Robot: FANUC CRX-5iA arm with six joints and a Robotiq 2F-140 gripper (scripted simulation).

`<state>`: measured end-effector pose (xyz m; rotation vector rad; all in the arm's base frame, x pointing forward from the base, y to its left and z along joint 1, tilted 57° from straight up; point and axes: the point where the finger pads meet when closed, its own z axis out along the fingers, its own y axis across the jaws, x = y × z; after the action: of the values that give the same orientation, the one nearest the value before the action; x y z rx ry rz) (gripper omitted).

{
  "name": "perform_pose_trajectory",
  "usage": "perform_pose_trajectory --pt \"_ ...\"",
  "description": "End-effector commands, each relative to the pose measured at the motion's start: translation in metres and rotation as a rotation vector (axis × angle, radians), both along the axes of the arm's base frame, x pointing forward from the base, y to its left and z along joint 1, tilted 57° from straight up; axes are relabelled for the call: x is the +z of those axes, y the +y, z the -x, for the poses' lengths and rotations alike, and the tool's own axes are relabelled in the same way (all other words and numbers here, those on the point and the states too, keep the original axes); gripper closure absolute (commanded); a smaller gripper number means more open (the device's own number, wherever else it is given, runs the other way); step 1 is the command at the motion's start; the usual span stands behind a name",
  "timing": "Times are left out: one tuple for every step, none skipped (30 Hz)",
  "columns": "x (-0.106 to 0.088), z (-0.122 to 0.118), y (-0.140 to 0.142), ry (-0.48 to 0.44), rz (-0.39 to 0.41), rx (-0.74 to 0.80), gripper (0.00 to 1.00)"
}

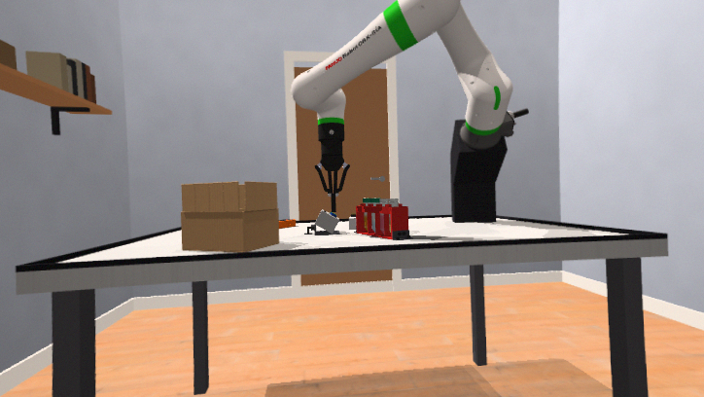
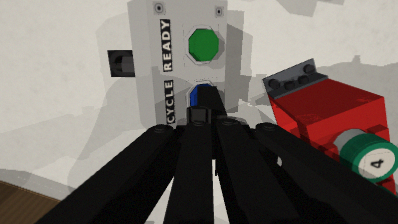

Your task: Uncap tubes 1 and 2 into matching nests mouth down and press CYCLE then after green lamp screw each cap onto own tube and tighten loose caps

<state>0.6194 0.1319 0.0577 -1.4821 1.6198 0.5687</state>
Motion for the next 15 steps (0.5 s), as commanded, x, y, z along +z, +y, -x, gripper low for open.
perform_pose_trajectory --pt "0.0 -0.0006 -0.0005 -0.001 0.001 -0.001 0.9" --pt "-0.0002 -0.0007 -0.0002 -0.001 0.001 -0.001 0.9" --pt "-0.0003 -0.0008 0.0001 -0.001 0.001 -0.001 0.9" --pt "-0.0005 -0.0009 0.0003 -0.001 0.001 -0.001 0.9" --pt "-0.0007 -0.001 0.0006 -0.001 0.001 -0.001 0.9" --pt "-0.0009 -0.0011 0.0009 -0.001 0.001 -0.001 0.9" --pt "-0.0011 -0.0012 0.0011 -0.001 0.001 -0.001 0.9" --pt "-0.0012 -0.0013 0.0014 -0.001 0.001 -0.001 0.9" --pt "-0.0012 -0.0013 0.0014 -0.001 0.001 -0.001 0.9" --pt "-0.0012 -0.0013 0.0014 -0.001 0.001 -0.001 0.9" --pt "-0.0014 -0.0014 0.0017 -0.001 0.001 -0.001 0.9" --pt "-0.0016 -0.0014 0.0019 -0.001 0.001 -0.001 0.9" --pt "-0.0018 -0.0015 0.0022 -0.001 0.001 -0.001 0.9" --pt "-0.002 -0.0016 0.0024 -0.001 0.001 -0.001 0.9" --pt "-0.0021 -0.0017 0.0027 -0.001 0.001 -0.001 0.9"
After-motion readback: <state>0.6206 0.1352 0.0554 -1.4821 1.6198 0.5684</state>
